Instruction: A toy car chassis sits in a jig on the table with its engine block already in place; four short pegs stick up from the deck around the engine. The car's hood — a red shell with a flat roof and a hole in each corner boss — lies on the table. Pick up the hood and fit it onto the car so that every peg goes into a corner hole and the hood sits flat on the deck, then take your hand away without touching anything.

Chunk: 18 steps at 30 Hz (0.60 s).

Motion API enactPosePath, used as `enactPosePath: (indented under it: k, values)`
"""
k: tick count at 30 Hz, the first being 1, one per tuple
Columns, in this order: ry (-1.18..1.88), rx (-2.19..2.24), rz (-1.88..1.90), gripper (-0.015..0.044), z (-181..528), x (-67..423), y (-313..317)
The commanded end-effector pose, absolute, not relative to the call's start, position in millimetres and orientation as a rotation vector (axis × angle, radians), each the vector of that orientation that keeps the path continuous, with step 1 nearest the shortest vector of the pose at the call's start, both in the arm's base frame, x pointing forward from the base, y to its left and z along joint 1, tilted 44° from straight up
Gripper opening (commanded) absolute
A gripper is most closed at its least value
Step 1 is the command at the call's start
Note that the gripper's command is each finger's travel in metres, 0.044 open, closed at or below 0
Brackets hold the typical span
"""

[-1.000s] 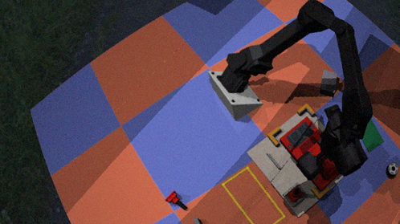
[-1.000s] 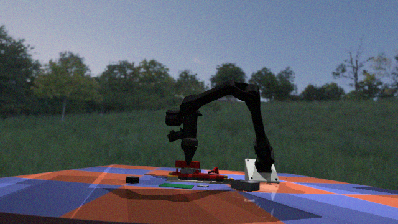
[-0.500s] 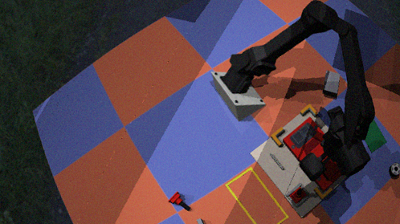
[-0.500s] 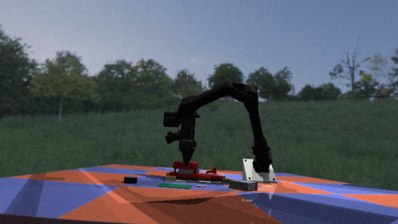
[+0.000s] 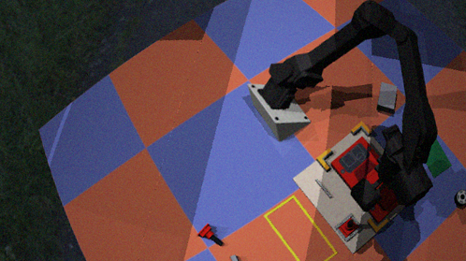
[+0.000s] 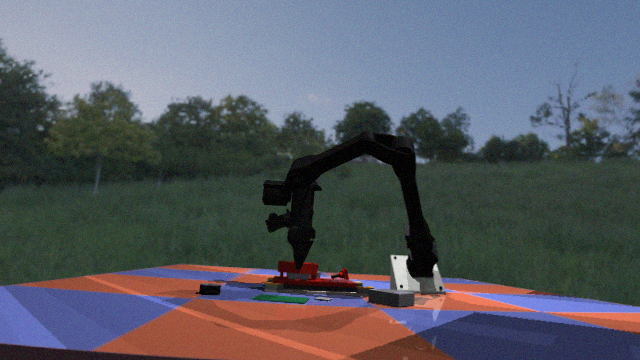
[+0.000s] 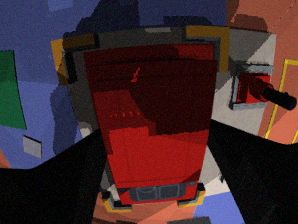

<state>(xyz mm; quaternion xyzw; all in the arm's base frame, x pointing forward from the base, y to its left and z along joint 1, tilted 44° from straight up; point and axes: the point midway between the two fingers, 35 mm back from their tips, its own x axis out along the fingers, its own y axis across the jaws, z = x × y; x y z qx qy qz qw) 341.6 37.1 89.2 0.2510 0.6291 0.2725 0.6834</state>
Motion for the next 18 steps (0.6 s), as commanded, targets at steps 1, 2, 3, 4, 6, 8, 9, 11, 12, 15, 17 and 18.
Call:
enactPosePath:
  k: [1, 2, 3, 4, 6, 8, 9, 11, 12, 15, 17, 18]
  values:
    - [1.413, 0.558, 0.611, 0.0, 87.1, 341.3, 38.4]
    - [1.413, 0.558, 0.611, 0.0, 87.2, 341.3, 38.4]
    - [1.413, 0.559, 0.611, 0.0, 87.3, 341.3, 38.2]
    - [1.413, 0.559, 0.611, 0.0, 87.4, 341.3, 38.1]
    - [1.413, 0.559, 0.611, 0.0, 87.9, 341.3, 37.7]
    - [1.413, 0.559, 0.611, 0.0, 88.4, 341.3, 37.2]
    - [1.413, 0.559, 0.611, 0.0, 88.7, 341.3, 36.9]
    - [1.413, 0.559, 0.611, 0.0, 89.2, 341.3, 36.5]
    - [1.413, 0.559, 0.611, 0.0, 89.5, 341.3, 36.2]
    - [1.413, 0.559, 0.611, 0.0, 90.3, 341.3, 35.5]
    - [1.413, 0.56, 0.611, 0.0, 90.8, 341.2, 35.0]
    - [1.413, 0.56, 0.611, 0.0, 91.1, 341.2, 34.8]
